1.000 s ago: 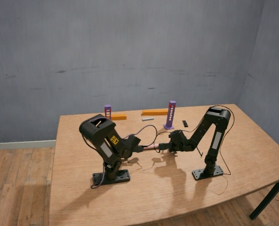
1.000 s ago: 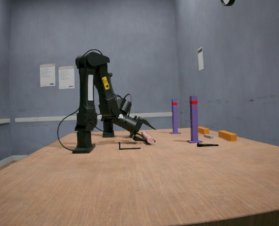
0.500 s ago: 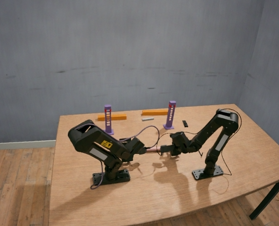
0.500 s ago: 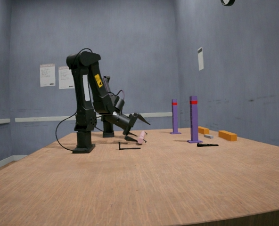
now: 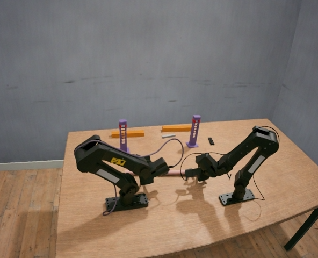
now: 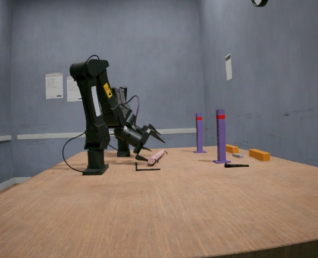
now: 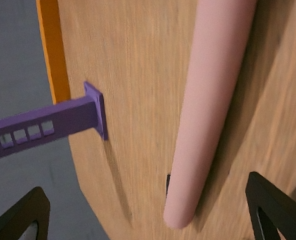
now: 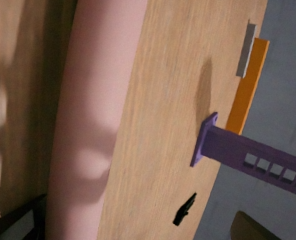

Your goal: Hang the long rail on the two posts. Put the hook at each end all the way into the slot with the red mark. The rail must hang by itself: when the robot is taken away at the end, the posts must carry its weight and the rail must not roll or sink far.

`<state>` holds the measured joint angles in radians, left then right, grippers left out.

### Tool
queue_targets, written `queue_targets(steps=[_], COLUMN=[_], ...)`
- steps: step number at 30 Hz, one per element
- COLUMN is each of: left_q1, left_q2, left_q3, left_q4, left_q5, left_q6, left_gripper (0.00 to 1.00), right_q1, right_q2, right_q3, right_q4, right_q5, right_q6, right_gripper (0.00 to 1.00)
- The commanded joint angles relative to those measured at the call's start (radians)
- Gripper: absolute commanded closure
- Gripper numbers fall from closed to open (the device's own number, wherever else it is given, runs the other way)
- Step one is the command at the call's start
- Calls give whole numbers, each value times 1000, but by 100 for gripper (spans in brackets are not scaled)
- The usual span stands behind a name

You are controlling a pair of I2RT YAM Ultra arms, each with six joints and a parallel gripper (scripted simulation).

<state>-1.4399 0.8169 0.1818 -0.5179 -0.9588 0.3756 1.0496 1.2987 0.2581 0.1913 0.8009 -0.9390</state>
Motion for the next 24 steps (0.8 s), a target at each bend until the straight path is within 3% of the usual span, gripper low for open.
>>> queue_targets(steps=[1, 15, 19, 20, 24], left_q1=[-23, -132, -122, -100, 0], left_q2=[4, 46, 86, 100, 170], left_q3=[50, 99, 117, 129, 197], left_q4=[-189, -386, -419, -425, -440], left_q5=[-28, -36, 45, 82, 210], left_q6=[-74, -293, -251, -208, -77], left_gripper=[0, 0, 45, 52, 52], right_q1=[11, 11, 12, 13, -48], right_q2=[-35, -37, -27, -27, -2], right_q3=[33, 33, 53, 71, 150], right_q4=[-9, -2, -62, -91, -201], right_q5=[42, 44, -9, -36, -127], right_q6=[29, 32, 45, 55, 83], right_gripper=[0, 0, 6, 7, 13])
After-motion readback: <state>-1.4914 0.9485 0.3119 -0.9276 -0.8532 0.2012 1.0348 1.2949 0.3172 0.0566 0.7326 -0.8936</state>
